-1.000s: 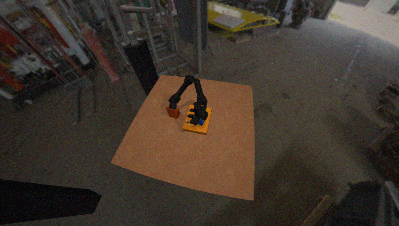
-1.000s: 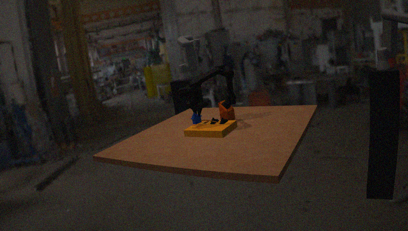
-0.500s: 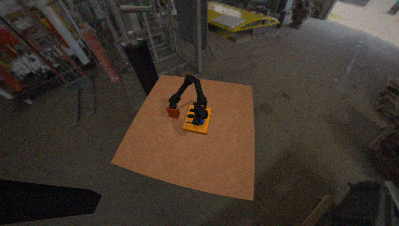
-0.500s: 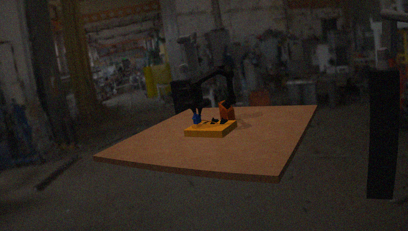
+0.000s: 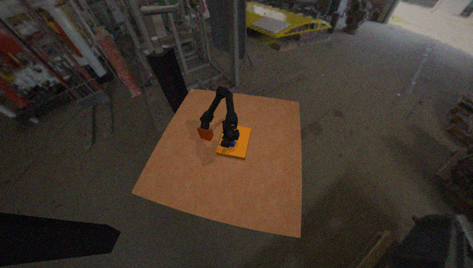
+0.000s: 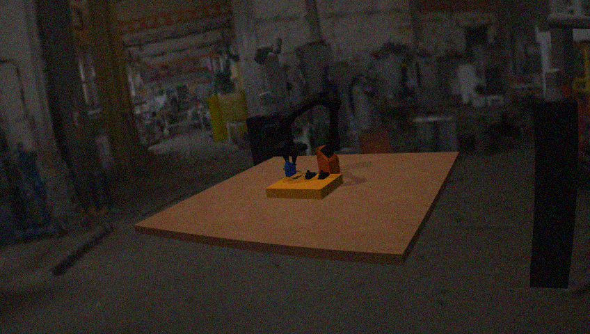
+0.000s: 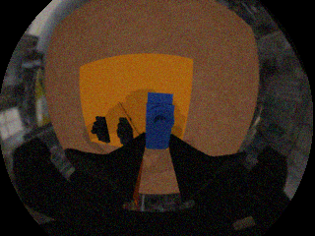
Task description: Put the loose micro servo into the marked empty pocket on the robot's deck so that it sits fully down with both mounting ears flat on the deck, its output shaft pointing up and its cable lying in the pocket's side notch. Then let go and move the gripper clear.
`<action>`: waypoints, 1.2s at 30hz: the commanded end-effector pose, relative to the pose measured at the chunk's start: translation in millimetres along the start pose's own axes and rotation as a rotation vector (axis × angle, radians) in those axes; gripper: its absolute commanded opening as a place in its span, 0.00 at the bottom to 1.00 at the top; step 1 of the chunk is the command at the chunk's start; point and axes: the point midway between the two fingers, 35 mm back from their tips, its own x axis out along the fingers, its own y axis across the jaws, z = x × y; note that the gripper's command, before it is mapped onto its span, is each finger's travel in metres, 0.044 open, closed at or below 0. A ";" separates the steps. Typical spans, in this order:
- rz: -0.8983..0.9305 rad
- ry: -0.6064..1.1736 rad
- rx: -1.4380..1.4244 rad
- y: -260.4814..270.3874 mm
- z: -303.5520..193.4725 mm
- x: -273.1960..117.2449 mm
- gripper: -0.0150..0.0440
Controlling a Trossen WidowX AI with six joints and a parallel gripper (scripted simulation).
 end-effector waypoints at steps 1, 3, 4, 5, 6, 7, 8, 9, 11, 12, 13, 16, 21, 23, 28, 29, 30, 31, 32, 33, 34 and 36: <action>-0.006 -0.002 -0.007 -0.4 -22.4 -1.2 0.25; -0.007 -0.001 -0.007 -0.5 -33.2 -1.1 0.25; -0.007 -0.001 -0.006 -0.5 -38.7 -1.1 0.25; -0.007 -0.001 -0.006 -0.7 -44.1 -1.1 0.25; -0.007 -0.001 -0.006 -0.8 -49.5 -1.1 0.25; -0.006 -0.001 -0.006 -0.7 -53.7 -1.0 0.25; -0.006 -0.001 -0.006 -0.7 -56.3 -1.0 0.25; -0.006 -0.001 -0.006 -0.7 -57.1 -1.0 0.25; -0.006 -0.001 -0.006 -0.7 -57.1 -1.0 0.25; -0.006 -0.001 -0.006 -0.7 -57.1 -0.7 0.25; -0.006 -0.001 -0.006 -0.7 -57.1 -0.2 0.25; -0.006 -0.001 -0.006 -0.8 -56.8 2.7 0.25; -0.006 -0.001 -0.006 -1.1 -56.4 10.4 0.25; -0.006 -0.001 -0.006 -1.1 -56.2 13.6 0.25; -0.006 -0.001 -0.006 -1.1 -56.0 19.1 0.25; -0.006 -0.001 -0.006 -1.1 -56.0 19.1 0.25; -0.006 -0.001 -0.006 -1.1 -56.0 19.1 0.25; -0.006 -0.001 -0.006 -1.1 -56.0 19.1 0.25; -0.006 -0.001 -0.006 -1.1 -56.0 19.1 0.25; -0.006 -0.001 -0.006 -1.1 -56.0 19.1 0.25; -0.006 -0.001 -0.006 -1.1 -56.0 19.1 0.25; -0.006 -0.001 -0.006 -1.1 -56.0 19.1 0.25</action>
